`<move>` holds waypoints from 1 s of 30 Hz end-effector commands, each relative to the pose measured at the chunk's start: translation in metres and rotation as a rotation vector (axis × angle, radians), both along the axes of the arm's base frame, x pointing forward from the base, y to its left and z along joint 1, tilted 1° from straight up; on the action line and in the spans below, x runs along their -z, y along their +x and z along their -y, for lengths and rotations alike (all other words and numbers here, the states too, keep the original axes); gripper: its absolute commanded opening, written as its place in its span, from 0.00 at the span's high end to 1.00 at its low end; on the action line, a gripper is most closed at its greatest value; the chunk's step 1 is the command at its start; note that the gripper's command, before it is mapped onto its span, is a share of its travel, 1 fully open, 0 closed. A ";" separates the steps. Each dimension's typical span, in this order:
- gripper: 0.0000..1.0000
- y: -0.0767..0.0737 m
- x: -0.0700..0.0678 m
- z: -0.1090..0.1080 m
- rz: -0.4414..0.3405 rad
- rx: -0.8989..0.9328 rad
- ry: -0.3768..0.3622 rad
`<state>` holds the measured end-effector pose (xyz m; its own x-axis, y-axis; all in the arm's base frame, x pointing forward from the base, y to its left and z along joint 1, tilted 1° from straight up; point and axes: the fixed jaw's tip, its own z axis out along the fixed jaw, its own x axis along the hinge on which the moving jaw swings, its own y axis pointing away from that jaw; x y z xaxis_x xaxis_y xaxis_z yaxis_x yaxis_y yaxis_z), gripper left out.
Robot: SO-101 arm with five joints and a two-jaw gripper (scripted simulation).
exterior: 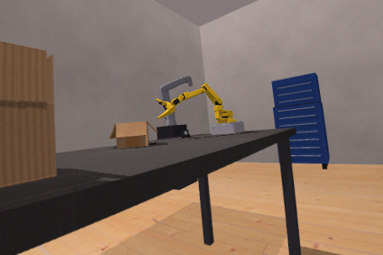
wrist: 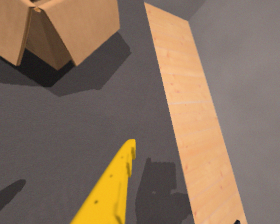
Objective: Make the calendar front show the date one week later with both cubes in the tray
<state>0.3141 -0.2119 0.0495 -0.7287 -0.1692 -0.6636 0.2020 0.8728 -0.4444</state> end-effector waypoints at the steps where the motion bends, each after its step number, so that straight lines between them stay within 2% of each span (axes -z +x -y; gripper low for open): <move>1: 0.00 0.000 -0.002 0.000 0.006 0.000 -0.003; 19: 0.01 -0.003 -0.001 0.001 -0.023 -0.021 -0.026; 30: 0.05 -0.015 0.002 0.003 -0.124 -0.095 -0.102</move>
